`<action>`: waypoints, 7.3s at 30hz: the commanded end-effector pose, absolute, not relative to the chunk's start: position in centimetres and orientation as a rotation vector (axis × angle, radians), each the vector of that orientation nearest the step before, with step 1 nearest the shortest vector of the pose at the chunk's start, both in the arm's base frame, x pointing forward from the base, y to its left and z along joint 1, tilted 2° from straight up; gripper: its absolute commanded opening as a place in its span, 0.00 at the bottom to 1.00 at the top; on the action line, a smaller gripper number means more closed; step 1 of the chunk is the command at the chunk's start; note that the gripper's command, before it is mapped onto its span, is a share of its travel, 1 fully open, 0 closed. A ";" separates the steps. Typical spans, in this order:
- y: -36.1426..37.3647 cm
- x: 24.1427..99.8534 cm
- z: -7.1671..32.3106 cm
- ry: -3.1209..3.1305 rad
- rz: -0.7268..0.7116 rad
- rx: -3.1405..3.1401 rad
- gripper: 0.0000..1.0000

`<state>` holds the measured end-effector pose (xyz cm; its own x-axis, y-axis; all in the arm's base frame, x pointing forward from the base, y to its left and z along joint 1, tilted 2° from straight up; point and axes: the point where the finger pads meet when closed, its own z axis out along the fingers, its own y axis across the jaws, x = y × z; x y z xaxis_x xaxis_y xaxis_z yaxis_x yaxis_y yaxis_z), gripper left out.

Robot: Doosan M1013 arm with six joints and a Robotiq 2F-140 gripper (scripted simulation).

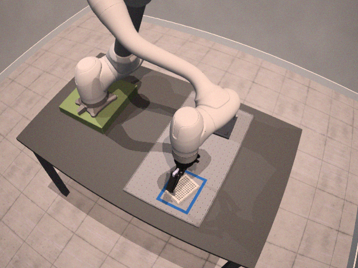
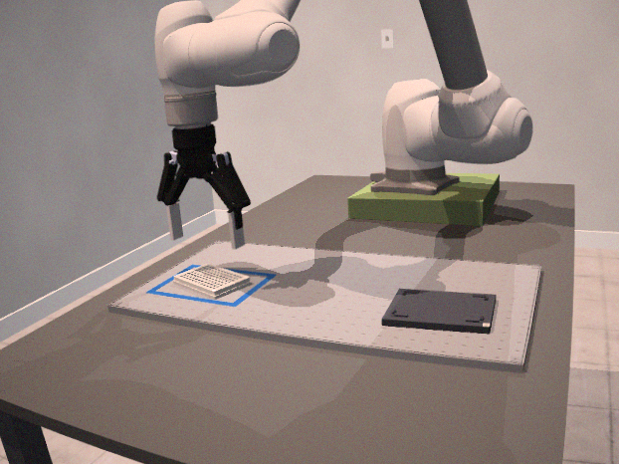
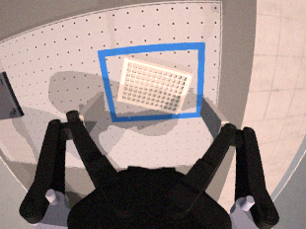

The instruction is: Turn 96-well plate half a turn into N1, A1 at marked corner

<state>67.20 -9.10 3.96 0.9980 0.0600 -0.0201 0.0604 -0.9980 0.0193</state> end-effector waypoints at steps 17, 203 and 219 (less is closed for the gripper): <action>-9.1 67.2 4.0 -0.673 -0.022 3.035 1.00; -9.2 67.1 -0.1 -2.342 0.012 2.042 0.00; -9.1 67.2 2.2 -2.342 0.012 2.042 0.00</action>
